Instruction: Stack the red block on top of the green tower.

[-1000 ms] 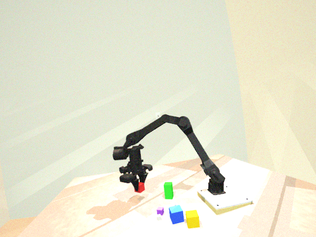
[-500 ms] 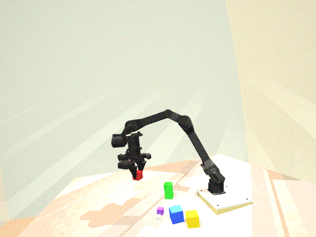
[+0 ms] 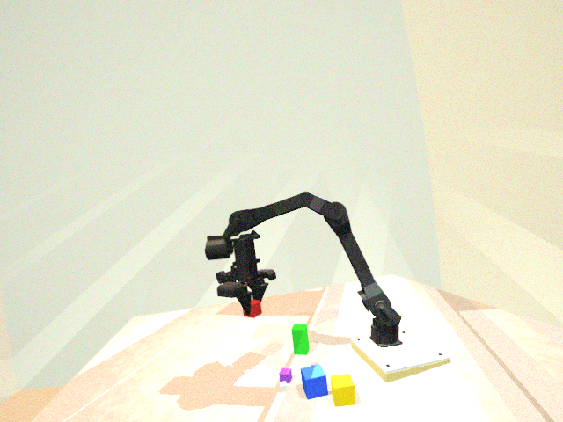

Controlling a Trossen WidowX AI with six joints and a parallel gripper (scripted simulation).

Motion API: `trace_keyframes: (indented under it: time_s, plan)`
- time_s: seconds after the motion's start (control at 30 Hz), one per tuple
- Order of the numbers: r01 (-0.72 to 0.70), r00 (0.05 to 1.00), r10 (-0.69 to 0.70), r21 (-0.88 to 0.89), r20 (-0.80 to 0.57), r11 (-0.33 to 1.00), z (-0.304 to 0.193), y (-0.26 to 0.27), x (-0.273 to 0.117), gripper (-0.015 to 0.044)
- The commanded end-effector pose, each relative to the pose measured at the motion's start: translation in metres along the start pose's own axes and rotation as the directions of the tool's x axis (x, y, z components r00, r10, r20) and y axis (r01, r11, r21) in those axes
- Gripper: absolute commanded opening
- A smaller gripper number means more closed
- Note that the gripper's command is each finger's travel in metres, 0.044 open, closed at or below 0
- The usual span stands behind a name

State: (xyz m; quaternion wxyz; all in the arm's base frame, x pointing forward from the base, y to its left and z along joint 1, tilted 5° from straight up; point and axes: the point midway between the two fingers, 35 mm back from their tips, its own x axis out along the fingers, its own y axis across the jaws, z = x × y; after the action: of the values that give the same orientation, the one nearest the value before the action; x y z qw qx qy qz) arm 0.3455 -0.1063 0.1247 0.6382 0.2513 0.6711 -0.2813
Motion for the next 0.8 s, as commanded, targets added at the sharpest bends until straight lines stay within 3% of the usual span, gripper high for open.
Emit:
trace_keyframes:
  time_s: [0.0, 0.77]
  plan:
    - [-0.005, 1.000, 0.005, -0.005, 0.003, 1.000, -0.013, -0.010, -0.004, 0.0000]
    - [-0.001, 1.000, 0.001, -0.005, -0.003, 1.000, -0.091, -0.059, 0.001, 0.0000]
